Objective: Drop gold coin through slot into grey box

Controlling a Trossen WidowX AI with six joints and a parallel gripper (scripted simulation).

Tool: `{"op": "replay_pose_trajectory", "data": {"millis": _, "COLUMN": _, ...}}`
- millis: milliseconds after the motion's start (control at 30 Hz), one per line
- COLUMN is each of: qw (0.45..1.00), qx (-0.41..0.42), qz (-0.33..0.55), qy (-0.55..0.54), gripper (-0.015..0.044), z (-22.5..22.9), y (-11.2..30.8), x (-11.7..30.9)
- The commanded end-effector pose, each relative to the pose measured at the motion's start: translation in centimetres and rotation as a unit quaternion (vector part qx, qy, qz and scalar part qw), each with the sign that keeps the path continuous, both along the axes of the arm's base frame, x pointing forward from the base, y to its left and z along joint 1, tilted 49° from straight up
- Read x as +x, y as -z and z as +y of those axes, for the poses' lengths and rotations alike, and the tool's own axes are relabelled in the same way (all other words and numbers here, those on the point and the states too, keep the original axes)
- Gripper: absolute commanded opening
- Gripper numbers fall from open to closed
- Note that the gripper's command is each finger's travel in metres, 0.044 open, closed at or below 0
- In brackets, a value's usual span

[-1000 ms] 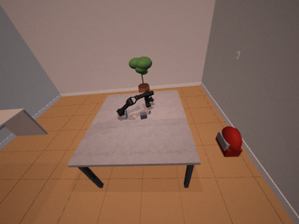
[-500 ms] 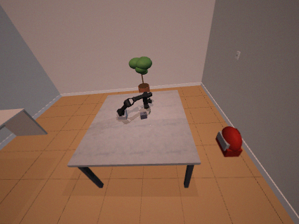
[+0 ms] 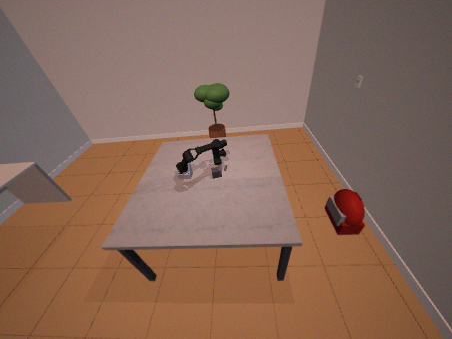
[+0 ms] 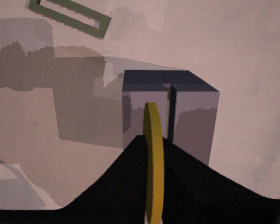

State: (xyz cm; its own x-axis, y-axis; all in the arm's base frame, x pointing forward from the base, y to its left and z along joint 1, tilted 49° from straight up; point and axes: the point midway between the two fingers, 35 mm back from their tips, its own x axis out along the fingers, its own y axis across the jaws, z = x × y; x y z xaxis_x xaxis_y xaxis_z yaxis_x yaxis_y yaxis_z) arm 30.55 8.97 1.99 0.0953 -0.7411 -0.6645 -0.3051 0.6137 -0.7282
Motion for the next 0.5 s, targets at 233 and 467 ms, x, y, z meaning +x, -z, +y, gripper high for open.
{"op": "replay_pose_trajectory", "data": {"millis": 233, "qw": 1.0, "qx": -0.004, "qz": 0.003, "qy": -0.001, "gripper": 0.0, "z": -2.0, "y": -1.3, "x": -1.8}}
{"op": "replay_pose_trajectory", "data": {"millis": 467, "qw": 1.0, "qx": -0.001, "qz": 0.001, "qy": 0.0, "gripper": 0.0, "z": -1.7, "y": -1.2, "x": -1.5}}
